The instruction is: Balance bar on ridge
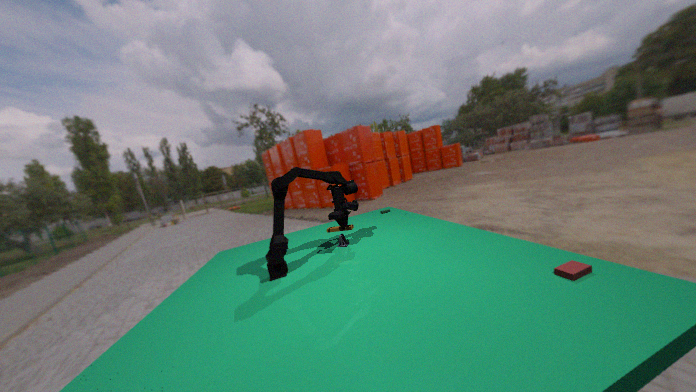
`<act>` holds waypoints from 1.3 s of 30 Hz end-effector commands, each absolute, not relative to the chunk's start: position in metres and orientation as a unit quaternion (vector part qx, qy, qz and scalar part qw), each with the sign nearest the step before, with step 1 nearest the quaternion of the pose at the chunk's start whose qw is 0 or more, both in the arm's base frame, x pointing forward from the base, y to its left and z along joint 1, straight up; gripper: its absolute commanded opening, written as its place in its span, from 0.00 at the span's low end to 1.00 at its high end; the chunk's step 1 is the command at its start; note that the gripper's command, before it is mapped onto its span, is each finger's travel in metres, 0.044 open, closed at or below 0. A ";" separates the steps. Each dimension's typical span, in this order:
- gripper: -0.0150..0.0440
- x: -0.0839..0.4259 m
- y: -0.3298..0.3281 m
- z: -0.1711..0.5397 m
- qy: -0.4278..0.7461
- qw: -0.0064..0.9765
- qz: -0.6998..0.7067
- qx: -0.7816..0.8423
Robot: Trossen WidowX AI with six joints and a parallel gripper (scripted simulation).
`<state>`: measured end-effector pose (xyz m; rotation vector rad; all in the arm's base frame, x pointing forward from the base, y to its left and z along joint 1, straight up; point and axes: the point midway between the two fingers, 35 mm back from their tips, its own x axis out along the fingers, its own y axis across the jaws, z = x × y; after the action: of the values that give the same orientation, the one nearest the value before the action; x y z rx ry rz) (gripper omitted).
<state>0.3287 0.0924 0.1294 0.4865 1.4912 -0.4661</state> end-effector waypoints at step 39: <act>0.25 0.329 0.092 0.110 0.666 0.682 -0.208 0.219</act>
<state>0.3284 0.0916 0.1107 0.4876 1.4918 -0.4683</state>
